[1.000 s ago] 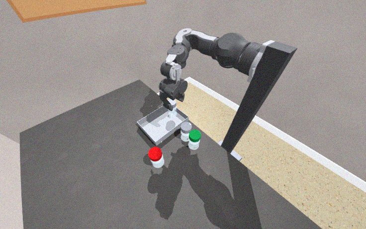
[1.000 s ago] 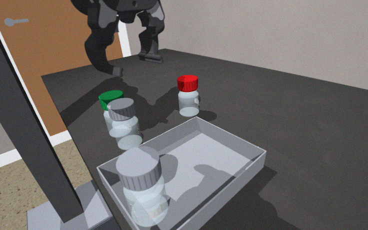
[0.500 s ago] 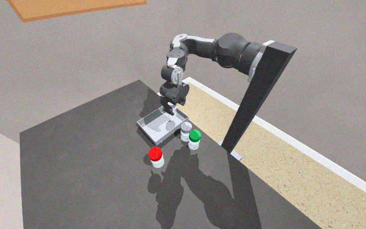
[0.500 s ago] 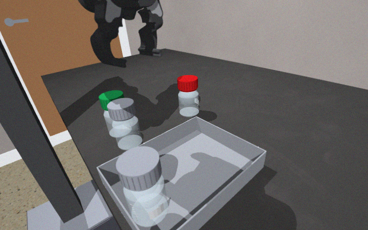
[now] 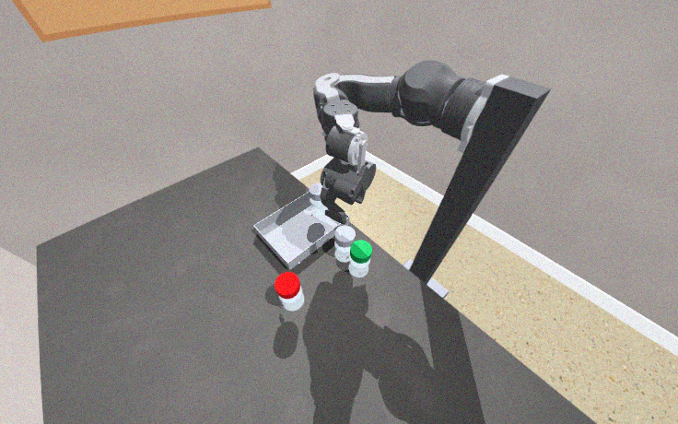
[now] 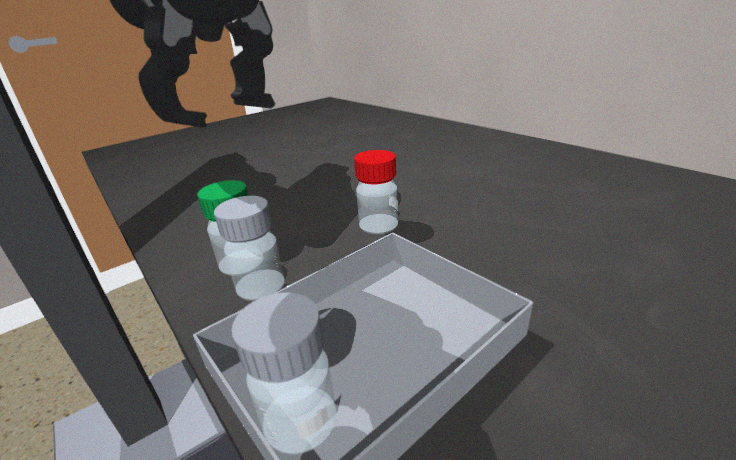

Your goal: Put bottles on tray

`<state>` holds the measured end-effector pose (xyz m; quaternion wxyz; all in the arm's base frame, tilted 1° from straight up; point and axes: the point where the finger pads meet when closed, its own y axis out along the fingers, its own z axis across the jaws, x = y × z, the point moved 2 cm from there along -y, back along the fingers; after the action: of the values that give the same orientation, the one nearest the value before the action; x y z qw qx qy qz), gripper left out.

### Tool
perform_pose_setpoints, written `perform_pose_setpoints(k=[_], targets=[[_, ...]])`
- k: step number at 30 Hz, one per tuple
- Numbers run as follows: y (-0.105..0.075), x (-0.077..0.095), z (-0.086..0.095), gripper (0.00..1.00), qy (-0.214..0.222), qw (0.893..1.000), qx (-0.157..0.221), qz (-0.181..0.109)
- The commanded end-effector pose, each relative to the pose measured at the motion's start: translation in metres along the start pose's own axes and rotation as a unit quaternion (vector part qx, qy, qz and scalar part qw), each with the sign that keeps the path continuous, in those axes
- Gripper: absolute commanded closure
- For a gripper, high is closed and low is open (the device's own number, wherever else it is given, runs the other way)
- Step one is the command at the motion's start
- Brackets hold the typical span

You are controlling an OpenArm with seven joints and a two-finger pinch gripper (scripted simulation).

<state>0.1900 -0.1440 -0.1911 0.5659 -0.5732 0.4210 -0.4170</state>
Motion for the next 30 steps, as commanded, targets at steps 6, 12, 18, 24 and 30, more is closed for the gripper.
perform_pose_setpoints(k=[6,12,18,24,30], targets=[[0.018,0.0,0.0,0.58,0.001,1.0,0.001,-0.001],[0.057,0.0,0.0,0.58,0.001,1.0,0.0,-0.001],[0.063,0.0,0.0,0.58,0.002,1.0,0.0,-0.001],[0.071,-0.001,-0.001,0.58,0.003,1.0,-0.004,-0.001],[0.082,0.0,0.0,0.58,0.001,1.0,-0.001,-0.001]])
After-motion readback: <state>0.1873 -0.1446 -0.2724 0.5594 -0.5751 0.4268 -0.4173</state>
